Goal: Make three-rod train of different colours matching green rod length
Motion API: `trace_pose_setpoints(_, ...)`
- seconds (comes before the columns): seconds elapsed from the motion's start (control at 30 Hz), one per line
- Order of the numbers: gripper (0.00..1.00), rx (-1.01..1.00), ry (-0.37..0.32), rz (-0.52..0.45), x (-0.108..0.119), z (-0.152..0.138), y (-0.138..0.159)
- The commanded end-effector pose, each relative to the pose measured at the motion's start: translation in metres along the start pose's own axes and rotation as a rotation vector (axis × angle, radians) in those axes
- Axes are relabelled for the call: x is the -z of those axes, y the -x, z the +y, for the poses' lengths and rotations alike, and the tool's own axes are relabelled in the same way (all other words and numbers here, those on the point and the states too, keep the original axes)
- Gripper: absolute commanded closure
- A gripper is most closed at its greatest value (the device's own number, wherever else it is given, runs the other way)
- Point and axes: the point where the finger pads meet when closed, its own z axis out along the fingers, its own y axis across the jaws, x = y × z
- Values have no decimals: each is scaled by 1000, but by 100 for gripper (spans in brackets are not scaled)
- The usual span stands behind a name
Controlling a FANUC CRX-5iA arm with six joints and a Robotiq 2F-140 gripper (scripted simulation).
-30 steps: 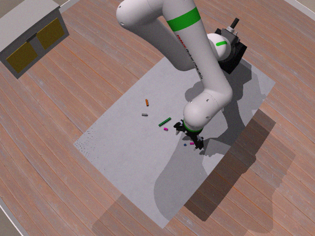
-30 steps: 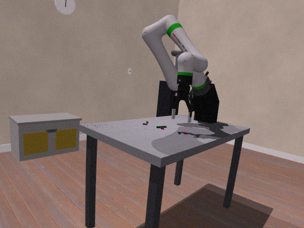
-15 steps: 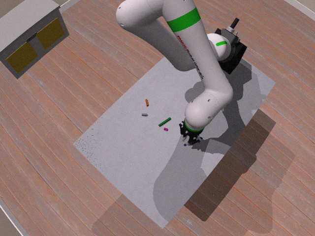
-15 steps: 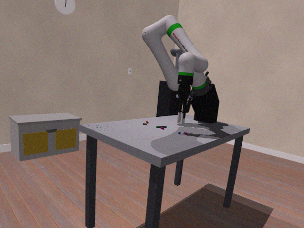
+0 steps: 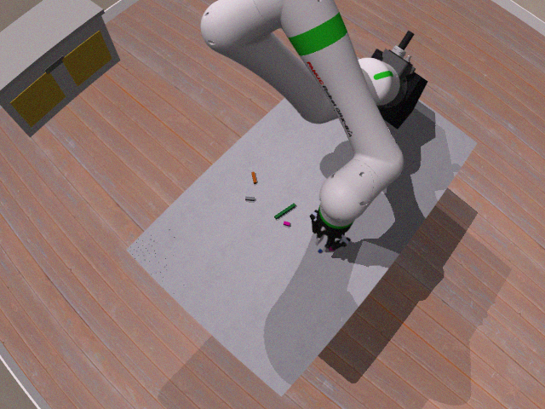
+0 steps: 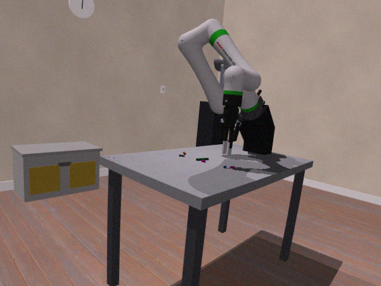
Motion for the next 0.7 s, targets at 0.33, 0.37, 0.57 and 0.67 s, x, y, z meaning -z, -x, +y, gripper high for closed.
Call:
trace_pose_setpoints(0.33,85,0,0,0,-1,0,0)
trace_pose_setpoints(0.37,85,0,0,0,-2,0,0)
trace_pose_setpoints(0.57,85,0,0,0,-6,0,0)
trace_pose_setpoints(0.67,85,0,0,0,-7,0,0)
